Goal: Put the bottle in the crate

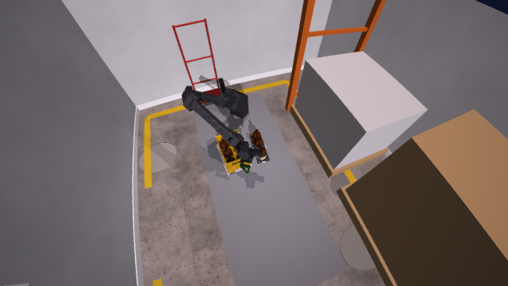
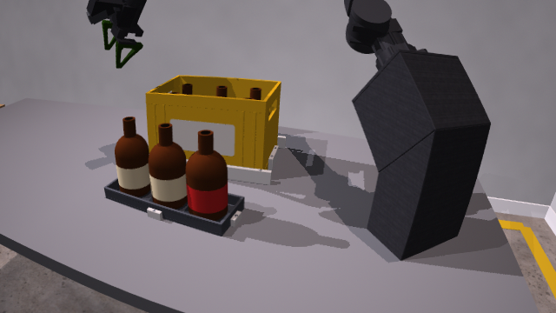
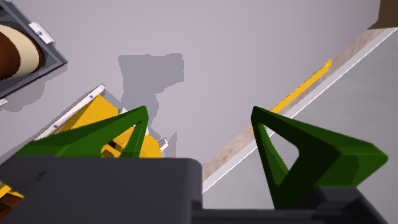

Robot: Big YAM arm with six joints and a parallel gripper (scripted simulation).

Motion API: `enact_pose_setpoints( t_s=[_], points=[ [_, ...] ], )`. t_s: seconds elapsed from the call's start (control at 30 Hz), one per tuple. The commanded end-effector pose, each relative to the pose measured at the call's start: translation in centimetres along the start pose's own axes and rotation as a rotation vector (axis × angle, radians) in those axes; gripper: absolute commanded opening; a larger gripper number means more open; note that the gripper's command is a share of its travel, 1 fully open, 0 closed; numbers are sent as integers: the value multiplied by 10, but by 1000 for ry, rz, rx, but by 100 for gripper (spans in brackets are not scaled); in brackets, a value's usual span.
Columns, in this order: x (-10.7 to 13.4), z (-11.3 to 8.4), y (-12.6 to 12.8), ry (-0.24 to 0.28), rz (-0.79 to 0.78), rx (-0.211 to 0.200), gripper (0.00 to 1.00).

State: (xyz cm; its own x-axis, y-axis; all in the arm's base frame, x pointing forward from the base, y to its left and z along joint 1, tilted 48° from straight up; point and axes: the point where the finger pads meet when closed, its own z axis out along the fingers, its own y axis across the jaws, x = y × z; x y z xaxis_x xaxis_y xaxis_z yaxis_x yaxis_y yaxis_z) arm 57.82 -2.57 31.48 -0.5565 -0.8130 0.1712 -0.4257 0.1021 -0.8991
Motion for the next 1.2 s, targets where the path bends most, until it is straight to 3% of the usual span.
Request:
enact_pose_setpoints(
  t_s=[0.0,0.13,0.27,0.37,0.43,0.47,0.53,0.67,0.7,1.17],
  points=[
    [62,-21,32,42,81,-108,100],
    [135,-51,83,144,148,-241,100],
    [191,-81,129,218,197,-327,100],
    [208,-92,146,248,217,-360,100],
    [208,-92,146,248,217,-360,100],
    [196,-92,133,227,213,-353,100],
    [204,-92,158,251,197,-390,100],
    [208,-93,147,254,219,-371,100],
    [208,-93,147,254,219,-371,0],
    [208,-93,147,253,214,-372,0]
  ],
)
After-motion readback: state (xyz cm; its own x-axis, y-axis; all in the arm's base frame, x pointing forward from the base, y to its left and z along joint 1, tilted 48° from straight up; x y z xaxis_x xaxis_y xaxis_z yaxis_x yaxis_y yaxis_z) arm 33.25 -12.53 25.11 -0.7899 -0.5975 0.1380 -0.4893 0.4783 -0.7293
